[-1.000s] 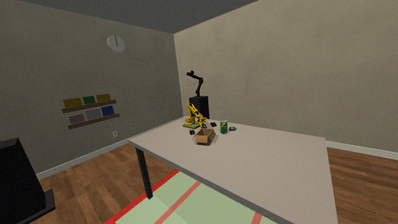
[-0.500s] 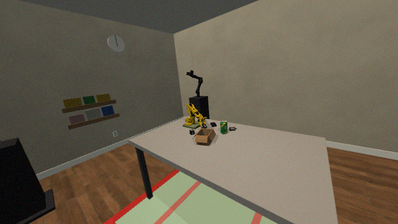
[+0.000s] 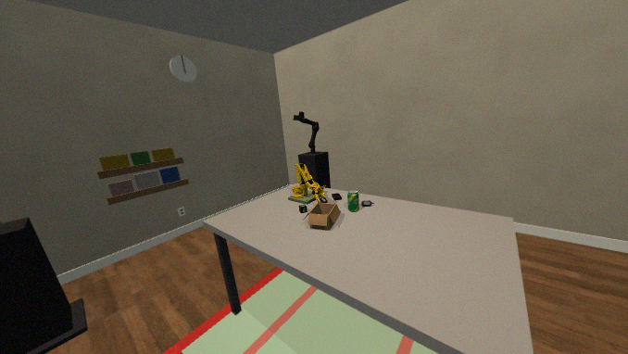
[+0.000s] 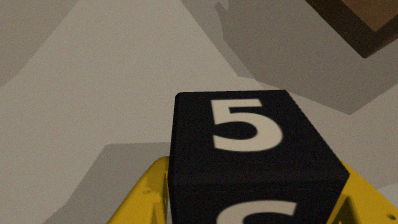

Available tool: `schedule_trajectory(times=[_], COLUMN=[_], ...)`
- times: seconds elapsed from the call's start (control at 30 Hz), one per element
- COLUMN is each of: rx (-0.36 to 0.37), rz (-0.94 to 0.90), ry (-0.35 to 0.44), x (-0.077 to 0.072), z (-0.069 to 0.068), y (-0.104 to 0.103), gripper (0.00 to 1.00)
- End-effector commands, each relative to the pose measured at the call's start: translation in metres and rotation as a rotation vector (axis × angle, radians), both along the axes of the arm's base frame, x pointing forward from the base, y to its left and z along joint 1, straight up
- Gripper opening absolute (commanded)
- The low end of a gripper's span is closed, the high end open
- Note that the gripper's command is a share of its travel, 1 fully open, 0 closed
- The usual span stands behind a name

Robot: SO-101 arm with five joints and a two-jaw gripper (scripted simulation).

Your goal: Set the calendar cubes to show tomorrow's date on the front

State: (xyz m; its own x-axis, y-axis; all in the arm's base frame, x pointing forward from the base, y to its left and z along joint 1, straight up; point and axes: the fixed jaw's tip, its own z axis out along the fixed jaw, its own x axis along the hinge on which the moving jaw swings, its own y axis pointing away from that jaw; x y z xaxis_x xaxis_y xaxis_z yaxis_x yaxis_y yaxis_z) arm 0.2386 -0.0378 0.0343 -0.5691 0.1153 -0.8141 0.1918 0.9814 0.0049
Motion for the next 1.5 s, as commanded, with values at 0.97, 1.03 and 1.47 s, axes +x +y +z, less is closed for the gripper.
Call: schedule_trajectory(times=[0.97,1.03,1.47], rx=[-0.031,-0.031,-0.031], rz=[-0.021,-0.021,-0.04], ry=[-0.232,-0.232,-0.222], x=[-0.0045,-0.0045,-0.009], z=[0.0043,0.0043,0.0026], y=[-0.0022,-0.0022,-0.0059], gripper=[0.0,0.0,0.0])
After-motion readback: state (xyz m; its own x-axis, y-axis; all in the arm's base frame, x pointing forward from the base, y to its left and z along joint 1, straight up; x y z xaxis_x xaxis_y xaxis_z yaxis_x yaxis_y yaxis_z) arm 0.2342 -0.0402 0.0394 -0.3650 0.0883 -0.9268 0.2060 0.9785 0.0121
